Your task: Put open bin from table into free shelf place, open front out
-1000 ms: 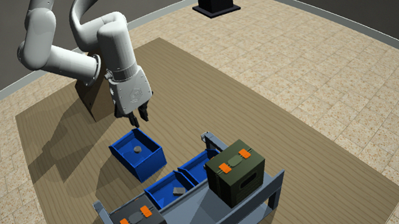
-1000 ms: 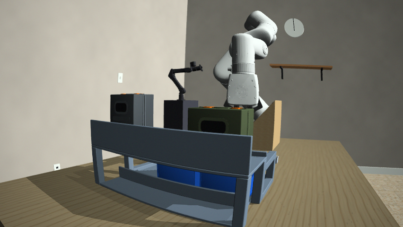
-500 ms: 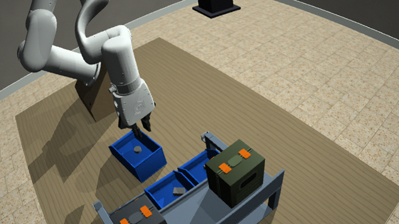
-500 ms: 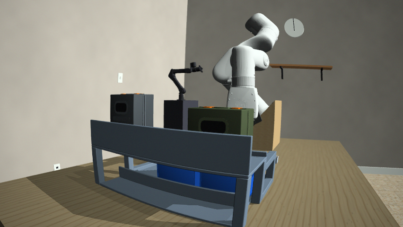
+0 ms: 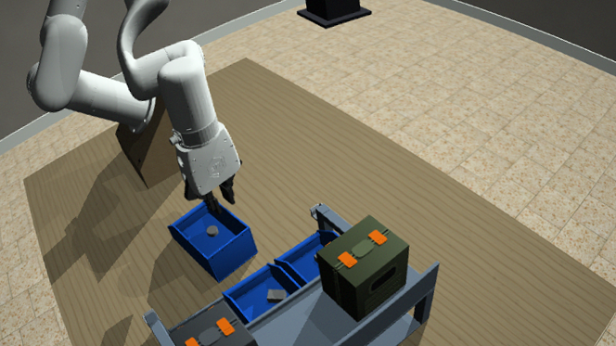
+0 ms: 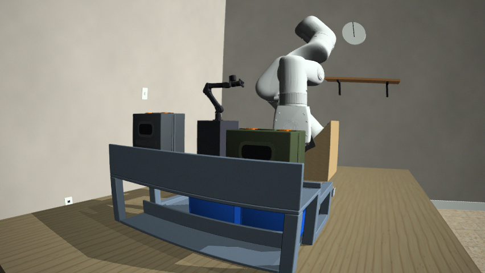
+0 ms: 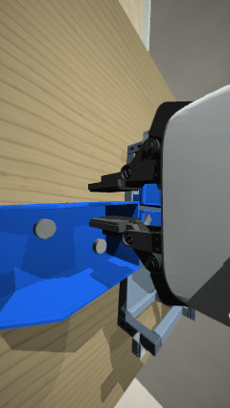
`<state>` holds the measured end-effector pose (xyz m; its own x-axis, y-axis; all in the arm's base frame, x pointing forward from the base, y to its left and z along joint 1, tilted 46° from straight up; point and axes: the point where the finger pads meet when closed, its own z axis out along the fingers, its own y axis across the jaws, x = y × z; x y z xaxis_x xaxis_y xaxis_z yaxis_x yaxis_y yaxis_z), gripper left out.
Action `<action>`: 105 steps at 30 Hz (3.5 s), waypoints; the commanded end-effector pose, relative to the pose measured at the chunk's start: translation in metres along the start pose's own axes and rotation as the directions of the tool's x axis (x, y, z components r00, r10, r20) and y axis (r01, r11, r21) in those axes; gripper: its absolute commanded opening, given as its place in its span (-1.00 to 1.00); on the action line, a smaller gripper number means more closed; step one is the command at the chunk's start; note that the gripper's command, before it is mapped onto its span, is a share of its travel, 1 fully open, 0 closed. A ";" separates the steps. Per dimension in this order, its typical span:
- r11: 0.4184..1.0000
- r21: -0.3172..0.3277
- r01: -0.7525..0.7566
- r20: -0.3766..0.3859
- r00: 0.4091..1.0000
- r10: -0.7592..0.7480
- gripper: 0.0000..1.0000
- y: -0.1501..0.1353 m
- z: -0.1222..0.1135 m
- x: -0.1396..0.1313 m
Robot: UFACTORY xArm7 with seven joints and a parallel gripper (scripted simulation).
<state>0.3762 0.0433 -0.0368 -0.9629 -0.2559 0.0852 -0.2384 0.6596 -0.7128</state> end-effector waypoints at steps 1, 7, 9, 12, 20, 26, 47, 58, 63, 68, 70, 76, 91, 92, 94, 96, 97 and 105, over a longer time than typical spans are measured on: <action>1.000 -0.001 0.000 0.003 1.000 0.000 -0.44 0.000 -0.001 -0.001; 1.000 -0.001 0.000 0.003 1.000 0.000 -0.44 0.000 -0.001 -0.001; 1.000 -0.001 0.000 0.003 1.000 0.000 -0.44 0.000 -0.001 -0.001; 1.000 -0.001 0.000 0.003 1.000 0.000 -0.44 0.000 -0.004 -0.001; 1.000 -0.001 0.000 0.003 1.000 0.000 -0.44 0.000 -0.006 -0.001; 1.000 -0.001 0.000 0.003 1.000 0.000 -0.44 0.000 -0.006 -0.001; 1.000 -0.001 0.000 0.003 1.000 0.000 -0.44 0.000 -0.010 -0.001; 1.000 -0.001 0.000 0.003 1.000 0.000 -0.44 0.000 -0.010 -0.001; 1.000 -0.001 0.000 0.003 1.000 0.000 -0.44 0.000 -0.004 -0.001; 1.000 -0.001 0.000 0.003 1.000 0.000 -0.44 0.001 0.000 -0.001; 1.000 -0.001 0.000 0.003 1.000 0.000 -0.44 0.001 0.000 -0.001; 1.000 -0.001 0.000 0.003 1.000 0.000 -0.44 0.001 0.000 -0.001; 1.000 -0.001 0.000 0.003 1.000 0.000 -0.44 0.001 0.010 -0.001; 1.000 -0.001 0.000 0.003 1.000 0.000 -0.44 0.001 0.010 -0.001; 1.000 -0.001 0.000 0.003 1.000 0.000 -0.44 0.001 0.010 -0.001; 1.000 -0.001 0.000 0.003 1.000 0.000 -0.44 0.001 0.014 -0.002; 1.000 -0.001 0.000 0.003 1.000 0.000 -0.44 0.001 0.016 -0.001; 1.000 -0.001 0.000 0.003 1.000 0.000 -0.44 0.001 0.020 -0.001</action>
<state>0.3787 0.0284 -0.0513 -0.9632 -0.2548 0.0857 -0.2379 0.6594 -0.7131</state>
